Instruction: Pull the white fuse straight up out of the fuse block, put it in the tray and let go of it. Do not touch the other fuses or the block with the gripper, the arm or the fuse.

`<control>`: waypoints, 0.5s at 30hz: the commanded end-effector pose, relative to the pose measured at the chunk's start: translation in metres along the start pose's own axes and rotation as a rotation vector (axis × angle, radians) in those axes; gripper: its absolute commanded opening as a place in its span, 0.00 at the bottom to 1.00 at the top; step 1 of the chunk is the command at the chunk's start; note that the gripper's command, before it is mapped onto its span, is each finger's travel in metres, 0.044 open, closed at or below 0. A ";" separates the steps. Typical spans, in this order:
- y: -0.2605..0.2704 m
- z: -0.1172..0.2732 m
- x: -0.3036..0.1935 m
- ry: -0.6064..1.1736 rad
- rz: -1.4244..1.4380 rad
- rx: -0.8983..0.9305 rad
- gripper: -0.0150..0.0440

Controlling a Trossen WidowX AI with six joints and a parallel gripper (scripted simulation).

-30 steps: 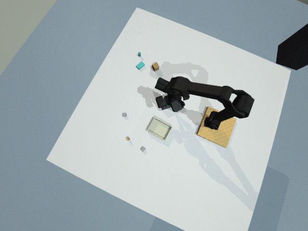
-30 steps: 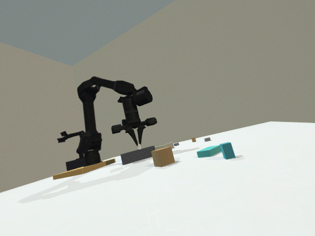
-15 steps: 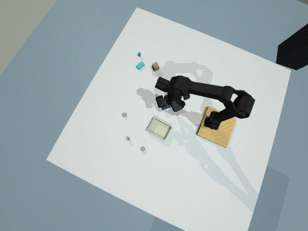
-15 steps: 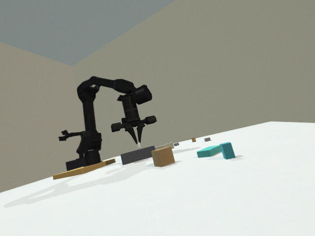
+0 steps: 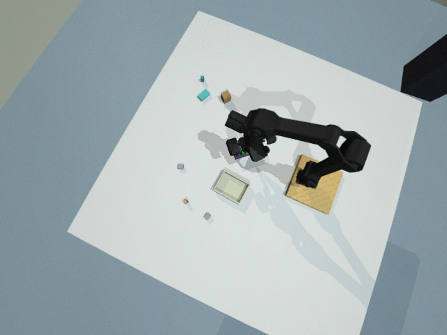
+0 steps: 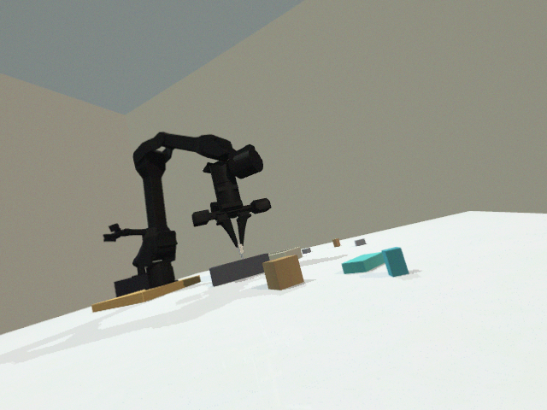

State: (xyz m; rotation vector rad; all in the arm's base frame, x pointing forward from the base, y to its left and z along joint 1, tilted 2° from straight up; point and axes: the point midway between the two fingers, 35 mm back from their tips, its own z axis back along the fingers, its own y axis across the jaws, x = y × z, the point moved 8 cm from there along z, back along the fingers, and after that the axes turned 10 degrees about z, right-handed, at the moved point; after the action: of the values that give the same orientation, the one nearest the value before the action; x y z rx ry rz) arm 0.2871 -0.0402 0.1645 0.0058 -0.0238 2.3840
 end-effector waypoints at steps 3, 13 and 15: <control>0.000 0.008 0.000 0.004 0.002 0.000 0.25; 0.000 0.023 0.000 0.004 0.002 0.001 0.25; 0.000 0.023 0.000 0.004 0.002 0.001 0.25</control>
State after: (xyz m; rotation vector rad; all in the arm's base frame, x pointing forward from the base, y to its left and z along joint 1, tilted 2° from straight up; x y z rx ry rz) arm 0.2872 -0.0405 0.1846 0.0078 -0.0233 2.3829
